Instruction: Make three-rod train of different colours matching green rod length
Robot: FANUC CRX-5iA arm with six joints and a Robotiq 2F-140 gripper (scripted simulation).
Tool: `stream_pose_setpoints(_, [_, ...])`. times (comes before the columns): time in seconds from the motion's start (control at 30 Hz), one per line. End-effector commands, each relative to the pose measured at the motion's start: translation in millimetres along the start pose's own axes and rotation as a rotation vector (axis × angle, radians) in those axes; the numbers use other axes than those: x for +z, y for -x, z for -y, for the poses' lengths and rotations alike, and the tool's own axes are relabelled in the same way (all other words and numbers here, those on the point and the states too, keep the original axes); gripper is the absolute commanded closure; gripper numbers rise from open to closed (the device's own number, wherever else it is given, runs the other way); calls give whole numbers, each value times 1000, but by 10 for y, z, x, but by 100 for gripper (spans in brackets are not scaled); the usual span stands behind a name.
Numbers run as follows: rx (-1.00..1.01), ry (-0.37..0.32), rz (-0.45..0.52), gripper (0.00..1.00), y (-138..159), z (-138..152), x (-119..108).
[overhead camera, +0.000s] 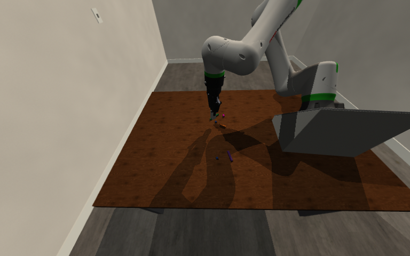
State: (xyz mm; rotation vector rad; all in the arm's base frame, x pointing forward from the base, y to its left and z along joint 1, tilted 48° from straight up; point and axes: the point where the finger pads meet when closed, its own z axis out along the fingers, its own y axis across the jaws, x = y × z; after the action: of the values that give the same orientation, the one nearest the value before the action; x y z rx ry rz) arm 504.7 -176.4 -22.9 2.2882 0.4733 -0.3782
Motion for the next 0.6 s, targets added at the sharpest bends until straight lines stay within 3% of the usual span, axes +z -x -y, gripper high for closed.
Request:
stream_pose_setpoints(0.0, [0,1,-1,97,-6,-3,145])
stream_pose_setpoints(0.23, [0,1,-1,97,-7,-4,347])
stream_pose_setpoints(0.57, [0,1,-1,97,-7,-5,391])
